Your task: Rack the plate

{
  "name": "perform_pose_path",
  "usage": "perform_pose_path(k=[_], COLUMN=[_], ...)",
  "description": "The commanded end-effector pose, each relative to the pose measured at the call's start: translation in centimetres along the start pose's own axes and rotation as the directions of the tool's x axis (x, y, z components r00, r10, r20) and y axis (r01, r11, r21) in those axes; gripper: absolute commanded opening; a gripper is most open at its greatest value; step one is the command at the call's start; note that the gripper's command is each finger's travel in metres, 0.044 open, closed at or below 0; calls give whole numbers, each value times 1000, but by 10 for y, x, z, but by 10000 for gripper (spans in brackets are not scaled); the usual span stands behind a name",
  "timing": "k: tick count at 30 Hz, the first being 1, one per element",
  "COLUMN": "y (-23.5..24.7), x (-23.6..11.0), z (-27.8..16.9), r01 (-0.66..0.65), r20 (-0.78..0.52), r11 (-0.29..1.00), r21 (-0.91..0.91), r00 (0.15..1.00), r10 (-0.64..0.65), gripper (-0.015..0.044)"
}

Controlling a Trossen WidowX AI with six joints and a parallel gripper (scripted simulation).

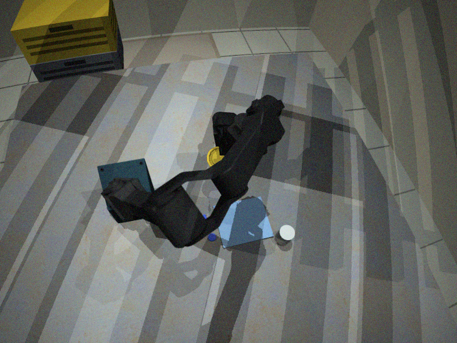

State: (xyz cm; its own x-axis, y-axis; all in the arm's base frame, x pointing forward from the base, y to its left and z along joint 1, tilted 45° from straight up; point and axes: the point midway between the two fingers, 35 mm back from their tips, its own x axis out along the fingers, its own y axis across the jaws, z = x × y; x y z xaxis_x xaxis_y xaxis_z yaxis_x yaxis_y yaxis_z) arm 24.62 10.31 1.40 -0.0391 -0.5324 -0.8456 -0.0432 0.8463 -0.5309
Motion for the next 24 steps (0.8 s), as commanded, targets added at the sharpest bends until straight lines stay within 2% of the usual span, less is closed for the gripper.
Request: perform_pose_path(k=[1,12,24], y=[0,1,0], x=[9,31,50], z=[-2,-1,1], r01=[-52,-229,-402], r20=[-35,-107,-139], r11=[996,938,798], r21=[-69,-262,-449], r00=[998,972,914], r10=[50,208,382], gripper=[0,0,0])
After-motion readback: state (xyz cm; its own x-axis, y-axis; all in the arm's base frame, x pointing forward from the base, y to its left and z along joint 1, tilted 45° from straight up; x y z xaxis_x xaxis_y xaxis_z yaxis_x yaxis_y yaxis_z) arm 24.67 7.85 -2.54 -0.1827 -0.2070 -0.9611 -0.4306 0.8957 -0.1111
